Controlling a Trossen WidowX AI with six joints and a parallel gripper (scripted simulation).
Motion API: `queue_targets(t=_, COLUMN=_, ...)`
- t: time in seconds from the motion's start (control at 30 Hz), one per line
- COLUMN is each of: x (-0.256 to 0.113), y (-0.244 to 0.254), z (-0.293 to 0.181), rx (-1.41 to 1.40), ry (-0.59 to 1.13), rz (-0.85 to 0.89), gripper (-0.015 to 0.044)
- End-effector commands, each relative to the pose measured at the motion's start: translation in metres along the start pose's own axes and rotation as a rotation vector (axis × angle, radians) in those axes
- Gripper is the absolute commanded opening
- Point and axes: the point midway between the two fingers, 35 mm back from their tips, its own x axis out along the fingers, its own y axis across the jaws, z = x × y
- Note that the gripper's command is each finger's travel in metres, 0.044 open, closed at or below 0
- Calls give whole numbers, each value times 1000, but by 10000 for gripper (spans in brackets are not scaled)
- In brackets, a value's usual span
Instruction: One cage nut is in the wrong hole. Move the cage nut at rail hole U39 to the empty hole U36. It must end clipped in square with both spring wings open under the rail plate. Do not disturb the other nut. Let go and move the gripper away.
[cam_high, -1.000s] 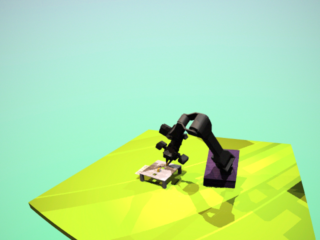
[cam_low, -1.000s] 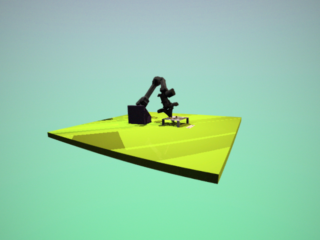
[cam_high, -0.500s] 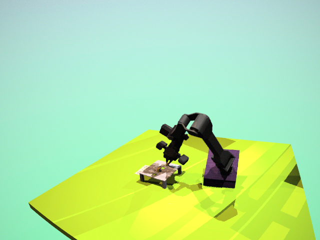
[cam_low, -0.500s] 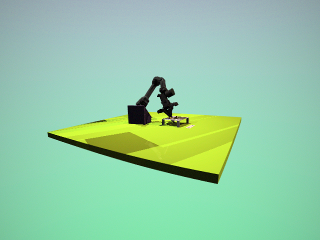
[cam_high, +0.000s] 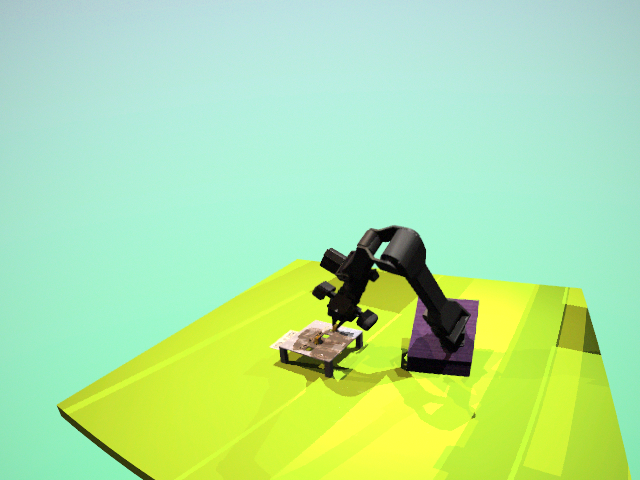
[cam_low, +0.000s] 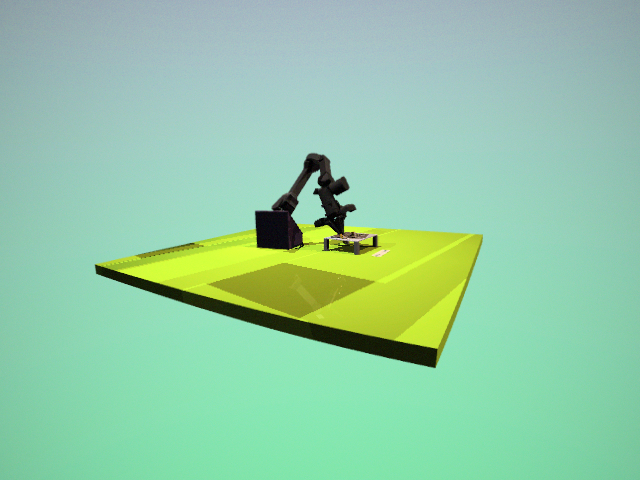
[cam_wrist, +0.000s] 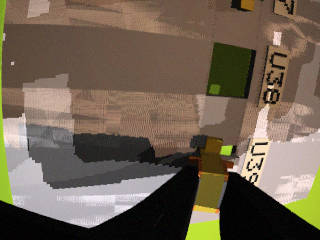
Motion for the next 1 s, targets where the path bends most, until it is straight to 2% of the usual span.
queue_targets(t=0.0, x=-1, y=1, z=0, rx=4, ry=2, rz=-6, gripper=28)
queue_targets(t=0.97, x=-1, y=0, z=-1, rx=4, ry=2, rz=-9, gripper=28)
